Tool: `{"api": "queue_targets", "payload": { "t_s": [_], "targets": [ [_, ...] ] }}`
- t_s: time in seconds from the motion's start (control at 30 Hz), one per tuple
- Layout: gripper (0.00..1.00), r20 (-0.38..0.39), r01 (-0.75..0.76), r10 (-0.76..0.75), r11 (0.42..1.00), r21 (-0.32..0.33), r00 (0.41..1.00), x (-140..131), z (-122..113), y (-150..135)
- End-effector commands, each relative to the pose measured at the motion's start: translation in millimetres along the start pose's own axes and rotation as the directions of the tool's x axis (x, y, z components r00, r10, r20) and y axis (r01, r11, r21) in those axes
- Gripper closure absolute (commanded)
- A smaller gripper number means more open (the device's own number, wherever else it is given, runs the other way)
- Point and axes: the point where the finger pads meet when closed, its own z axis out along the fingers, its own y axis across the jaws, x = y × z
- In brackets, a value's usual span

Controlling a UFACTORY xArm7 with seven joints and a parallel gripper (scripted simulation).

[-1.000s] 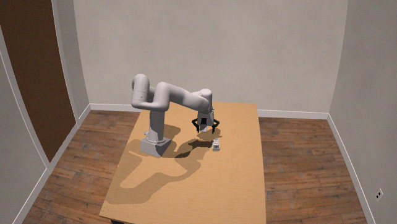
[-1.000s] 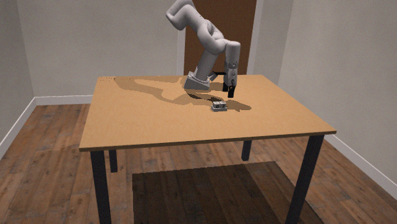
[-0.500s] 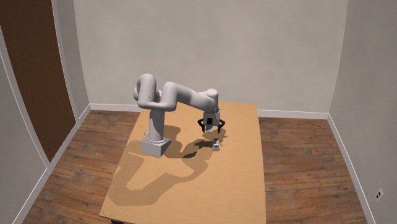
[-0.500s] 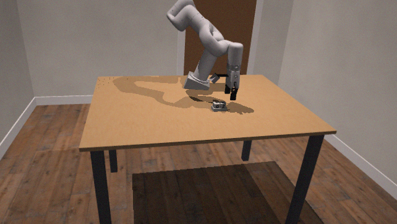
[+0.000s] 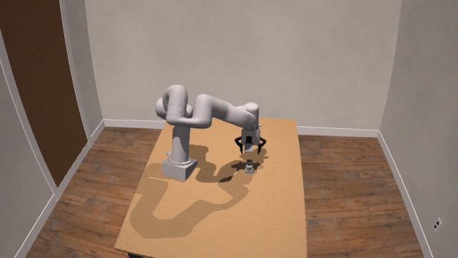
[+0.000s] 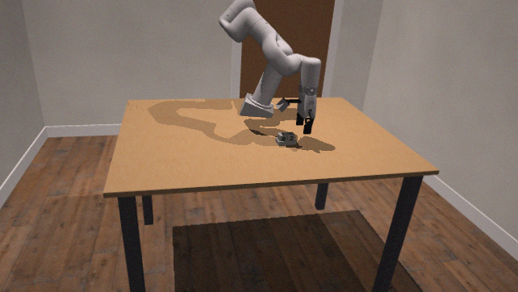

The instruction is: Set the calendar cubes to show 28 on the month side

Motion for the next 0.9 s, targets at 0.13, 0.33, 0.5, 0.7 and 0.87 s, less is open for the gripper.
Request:
{"api": "queue_targets", "payload": {
  "t_s": [0.13, 0.33, 0.5, 0.7, 0.87],
  "targets": [
    [0.00, 0.000, 0.000, 0.000, 1.000, 0.001, 1.000, 0, 0, -10],
    [0.00, 0.000, 0.000, 0.000, 1.000, 0.001, 1.000, -1, 0, -33],
    [0.00, 0.000, 0.000, 0.000, 1.000, 0.001, 1.000, -1, 0, -37],
    [0.00, 0.000, 0.000, 0.000, 1.000, 0.001, 1.000, -2, 0, -52],
    [0.00, 0.000, 0.000, 0.000, 1.000, 0.001, 1.000, -2, 0, -64]
  ]
}}
